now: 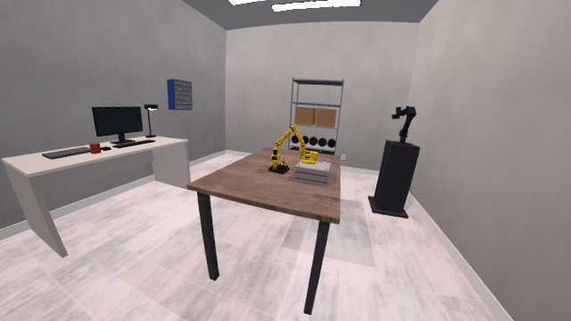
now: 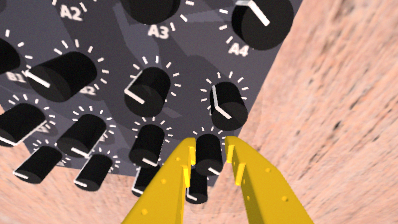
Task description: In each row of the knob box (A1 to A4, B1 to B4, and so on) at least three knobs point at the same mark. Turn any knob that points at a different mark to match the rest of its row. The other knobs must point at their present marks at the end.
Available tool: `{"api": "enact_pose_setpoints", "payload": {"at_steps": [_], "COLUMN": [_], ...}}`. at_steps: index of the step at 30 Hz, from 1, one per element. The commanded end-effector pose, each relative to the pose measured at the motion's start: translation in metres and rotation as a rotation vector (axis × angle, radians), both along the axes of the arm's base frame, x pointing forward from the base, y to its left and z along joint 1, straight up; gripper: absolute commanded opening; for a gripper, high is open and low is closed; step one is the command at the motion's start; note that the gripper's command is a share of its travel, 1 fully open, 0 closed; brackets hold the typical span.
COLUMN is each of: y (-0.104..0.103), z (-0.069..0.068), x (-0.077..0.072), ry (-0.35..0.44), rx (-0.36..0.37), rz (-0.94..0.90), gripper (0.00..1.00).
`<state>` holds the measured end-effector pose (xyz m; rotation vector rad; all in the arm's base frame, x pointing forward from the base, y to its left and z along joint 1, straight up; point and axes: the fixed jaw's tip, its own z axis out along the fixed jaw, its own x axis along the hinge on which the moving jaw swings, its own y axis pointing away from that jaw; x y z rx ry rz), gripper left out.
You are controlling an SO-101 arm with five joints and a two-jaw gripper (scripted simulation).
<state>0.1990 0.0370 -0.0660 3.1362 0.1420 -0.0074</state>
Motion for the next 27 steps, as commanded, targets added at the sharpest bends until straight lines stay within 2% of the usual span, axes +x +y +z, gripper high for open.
{"api": "enact_pose_setpoints", "payload": {"at_steps": [1, 8, 23, 27], "y": [0.000, 0.000, 0.000, 0.000], "z": [0.003, 0.008, 0.030, 0.032], "x": [-0.001, 0.000, 0.000, 0.000], "ry": [0.001, 0.001, 0.001, 0.001], "rx": [0.001, 0.001, 0.001, 0.001], "rz": [0.000, 0.000, 0.000, 0.000], "gripper": [0.08, 0.08, 0.08, 0.08]}}
